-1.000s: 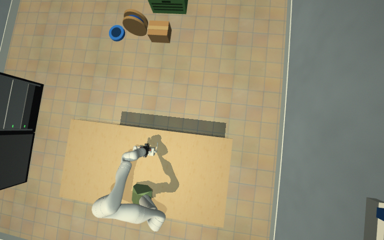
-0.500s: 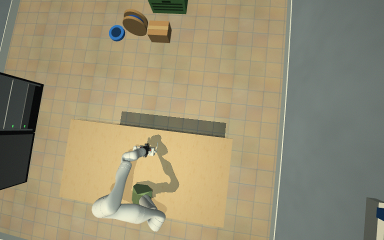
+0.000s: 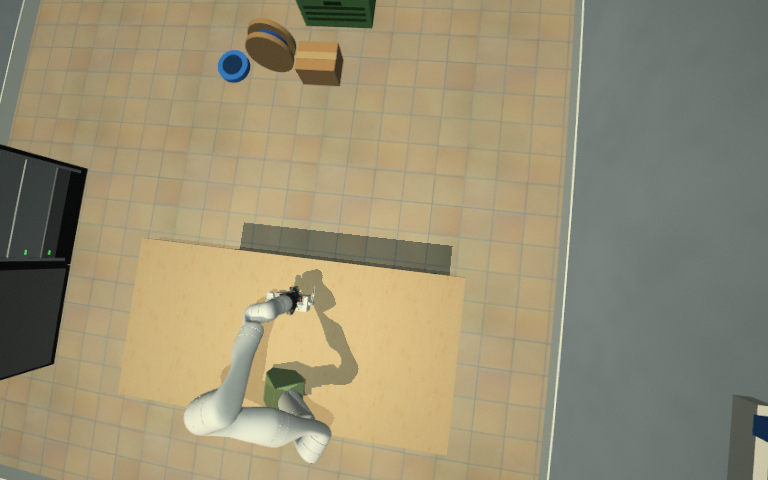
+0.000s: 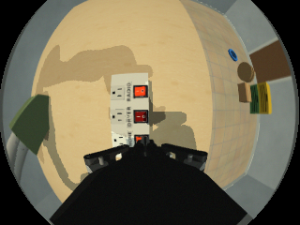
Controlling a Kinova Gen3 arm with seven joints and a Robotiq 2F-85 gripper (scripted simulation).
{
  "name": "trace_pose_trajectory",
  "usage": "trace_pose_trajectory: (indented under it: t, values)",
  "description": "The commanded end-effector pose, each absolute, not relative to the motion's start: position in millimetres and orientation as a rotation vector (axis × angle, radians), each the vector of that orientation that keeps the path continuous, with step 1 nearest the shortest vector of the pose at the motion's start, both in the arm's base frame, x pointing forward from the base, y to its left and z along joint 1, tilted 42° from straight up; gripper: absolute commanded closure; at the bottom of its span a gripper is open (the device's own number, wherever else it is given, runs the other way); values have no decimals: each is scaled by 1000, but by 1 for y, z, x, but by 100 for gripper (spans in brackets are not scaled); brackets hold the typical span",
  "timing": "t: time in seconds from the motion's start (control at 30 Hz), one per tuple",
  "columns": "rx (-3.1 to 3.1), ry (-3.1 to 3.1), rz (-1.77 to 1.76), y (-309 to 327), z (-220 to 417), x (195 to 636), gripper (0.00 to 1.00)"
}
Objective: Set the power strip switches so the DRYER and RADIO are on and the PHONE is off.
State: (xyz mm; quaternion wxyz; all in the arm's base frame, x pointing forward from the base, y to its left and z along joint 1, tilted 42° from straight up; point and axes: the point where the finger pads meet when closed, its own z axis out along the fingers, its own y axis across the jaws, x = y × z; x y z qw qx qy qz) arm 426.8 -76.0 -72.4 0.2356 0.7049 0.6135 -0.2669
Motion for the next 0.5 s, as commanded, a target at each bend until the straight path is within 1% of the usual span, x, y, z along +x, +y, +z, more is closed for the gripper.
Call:
trace_pose_trajectory:
  t: [0.0, 0.47]
  values:
    - [1934, 1683, -731, -76, -73, 427, 100]
    - [1934, 1683, -731, -79, -76, 427, 100]
